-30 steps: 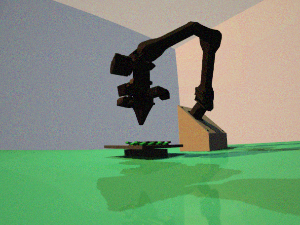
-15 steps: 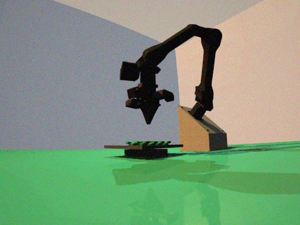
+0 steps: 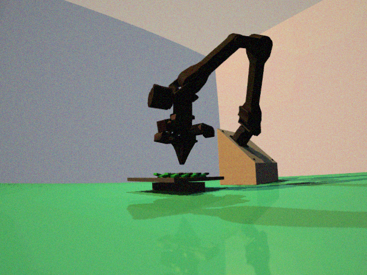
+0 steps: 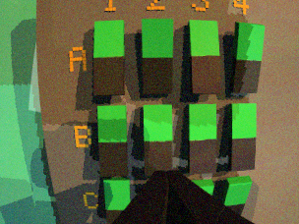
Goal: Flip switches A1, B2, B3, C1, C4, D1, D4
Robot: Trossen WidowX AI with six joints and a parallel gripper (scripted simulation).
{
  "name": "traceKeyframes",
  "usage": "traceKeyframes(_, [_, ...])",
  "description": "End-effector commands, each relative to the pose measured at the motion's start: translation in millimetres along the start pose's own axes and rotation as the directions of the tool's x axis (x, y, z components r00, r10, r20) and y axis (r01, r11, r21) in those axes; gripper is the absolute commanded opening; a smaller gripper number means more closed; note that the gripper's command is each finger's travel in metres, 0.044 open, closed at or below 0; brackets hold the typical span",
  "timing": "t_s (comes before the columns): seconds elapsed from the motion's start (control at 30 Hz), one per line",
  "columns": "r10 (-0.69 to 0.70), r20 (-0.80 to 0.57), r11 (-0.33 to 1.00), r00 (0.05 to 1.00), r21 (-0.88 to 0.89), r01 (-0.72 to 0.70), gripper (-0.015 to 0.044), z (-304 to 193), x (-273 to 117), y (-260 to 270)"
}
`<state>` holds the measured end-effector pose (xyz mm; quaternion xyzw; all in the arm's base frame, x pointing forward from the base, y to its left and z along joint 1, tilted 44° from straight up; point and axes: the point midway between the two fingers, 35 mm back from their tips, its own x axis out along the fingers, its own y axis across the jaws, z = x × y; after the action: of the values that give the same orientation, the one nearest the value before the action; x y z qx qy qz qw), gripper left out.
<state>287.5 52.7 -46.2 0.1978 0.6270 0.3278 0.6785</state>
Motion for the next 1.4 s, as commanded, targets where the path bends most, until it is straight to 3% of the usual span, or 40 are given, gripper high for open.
traceKeyframes(0.0, [0.007,-0.009,1.000,1.000,0.008,-0.007,0.0000,-3,8,1])
traceKeyframes(1.37, [0.008,-0.009,1.000,1.000,0.009,-0.008,0.0000,-4,23,2])
